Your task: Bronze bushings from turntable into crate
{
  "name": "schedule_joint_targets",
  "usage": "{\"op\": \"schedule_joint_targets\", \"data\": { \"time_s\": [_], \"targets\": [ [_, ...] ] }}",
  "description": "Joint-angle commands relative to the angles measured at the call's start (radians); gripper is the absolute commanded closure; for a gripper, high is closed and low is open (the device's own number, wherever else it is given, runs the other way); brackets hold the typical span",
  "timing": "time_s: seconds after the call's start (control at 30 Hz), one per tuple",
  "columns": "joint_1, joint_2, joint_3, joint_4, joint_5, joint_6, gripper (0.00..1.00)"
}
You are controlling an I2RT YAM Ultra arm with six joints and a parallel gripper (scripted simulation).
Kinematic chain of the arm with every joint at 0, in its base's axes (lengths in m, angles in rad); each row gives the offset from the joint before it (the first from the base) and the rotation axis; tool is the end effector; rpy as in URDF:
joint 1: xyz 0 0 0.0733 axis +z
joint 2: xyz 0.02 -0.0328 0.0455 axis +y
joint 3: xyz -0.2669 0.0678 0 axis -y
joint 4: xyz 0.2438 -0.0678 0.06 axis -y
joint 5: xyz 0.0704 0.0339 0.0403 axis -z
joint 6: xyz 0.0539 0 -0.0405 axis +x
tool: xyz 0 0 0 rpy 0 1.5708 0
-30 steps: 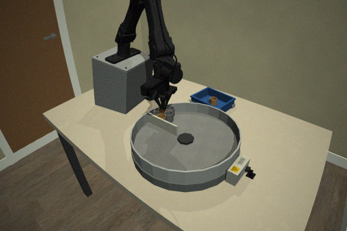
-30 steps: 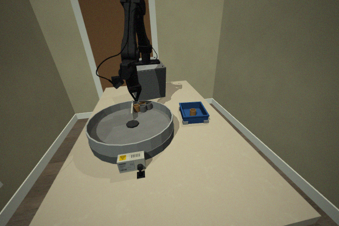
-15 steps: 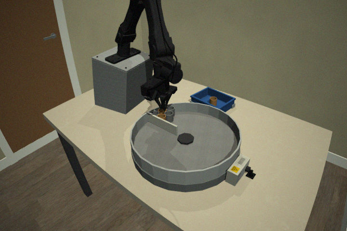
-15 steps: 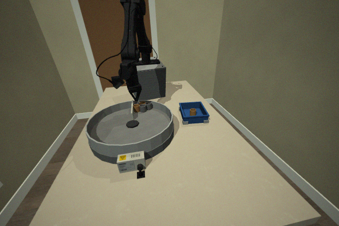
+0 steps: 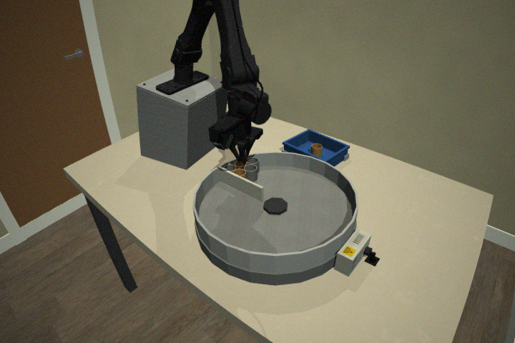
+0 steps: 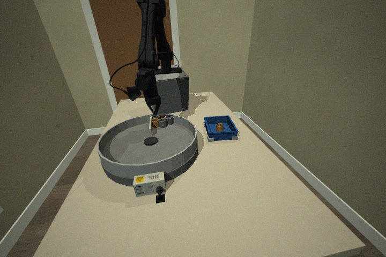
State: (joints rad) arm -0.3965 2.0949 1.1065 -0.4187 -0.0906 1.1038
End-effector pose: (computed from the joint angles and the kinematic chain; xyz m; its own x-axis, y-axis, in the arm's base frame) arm 0.3323 -0.1327 0.0568 -0.0784 0.9969 0.0063 0.9797 0.0759 0.1857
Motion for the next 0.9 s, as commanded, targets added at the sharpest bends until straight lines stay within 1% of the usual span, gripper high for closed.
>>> {"op": "schedule_joint_targets", "data": {
  "time_s": [0.0, 0.2, 0.33, 0.43, 0.87],
  "targets": [
    [-0.002, -0.004, 0.037, -0.008, 0.007, -0.007, 0.87],
    [-0.002, -0.002, 0.037, -0.009, 0.007, -0.007, 0.87],
    [-0.010, 0.016, 0.053, -0.021, 0.006, -0.011, 0.87],
    [-0.014, -0.004, 0.064, -0.027, 0.005, -0.010, 0.87],
    [-0.014, -0.003, 0.065, -0.027, 0.005, -0.009, 0.87]
  ]
}}
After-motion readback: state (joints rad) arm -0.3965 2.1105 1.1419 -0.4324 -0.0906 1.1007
